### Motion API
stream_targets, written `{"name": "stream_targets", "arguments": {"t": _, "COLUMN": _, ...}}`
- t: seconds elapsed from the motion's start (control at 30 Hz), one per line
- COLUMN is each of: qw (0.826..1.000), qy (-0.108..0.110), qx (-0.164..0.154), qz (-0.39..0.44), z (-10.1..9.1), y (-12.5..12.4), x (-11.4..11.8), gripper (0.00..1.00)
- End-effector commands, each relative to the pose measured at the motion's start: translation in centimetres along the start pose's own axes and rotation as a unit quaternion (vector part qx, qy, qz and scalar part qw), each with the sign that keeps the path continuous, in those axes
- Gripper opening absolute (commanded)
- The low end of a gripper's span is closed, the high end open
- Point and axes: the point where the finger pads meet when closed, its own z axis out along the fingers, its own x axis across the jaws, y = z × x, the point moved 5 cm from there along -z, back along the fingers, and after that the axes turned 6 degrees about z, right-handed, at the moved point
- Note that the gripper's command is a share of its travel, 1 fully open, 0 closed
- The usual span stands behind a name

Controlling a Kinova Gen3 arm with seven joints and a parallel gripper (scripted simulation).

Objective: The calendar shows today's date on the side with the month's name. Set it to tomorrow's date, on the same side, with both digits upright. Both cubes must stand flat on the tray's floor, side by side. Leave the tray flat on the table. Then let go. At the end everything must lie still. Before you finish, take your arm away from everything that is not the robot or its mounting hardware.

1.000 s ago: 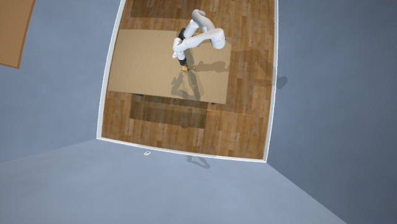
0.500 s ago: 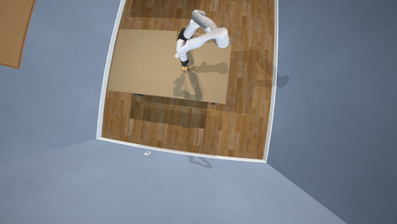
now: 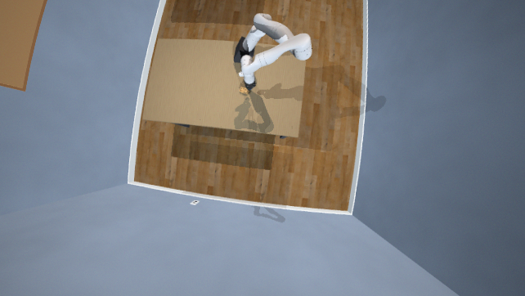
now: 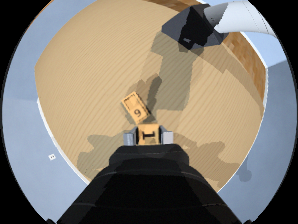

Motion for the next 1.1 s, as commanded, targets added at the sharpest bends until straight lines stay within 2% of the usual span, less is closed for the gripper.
{"name": "stream_targets", "arguments": {"t": 0.0, "qw": 1.000, "qy": 0.003, "qx": -0.001, "qz": 0.009, "z": 0.2, "y": 1.5, "x": 1.5, "gripper": 0.60}}
{"name": "stream_targets", "arguments": {"t": 0.6, "qw": 0.988, "qy": 0.007, "qx": -0.003, "qz": 0.153, "z": 0.4, "y": 5.2, "x": 6.1, "gripper": 0.60}}
{"name": "stream_targets", "arguments": {"t": 1.07, "qw": 0.984, "qy": 0.008, "qx": -0.004, "qz": 0.180, "z": 0.5, "y": 5.9, "x": 7.1, "gripper": 0.60}}
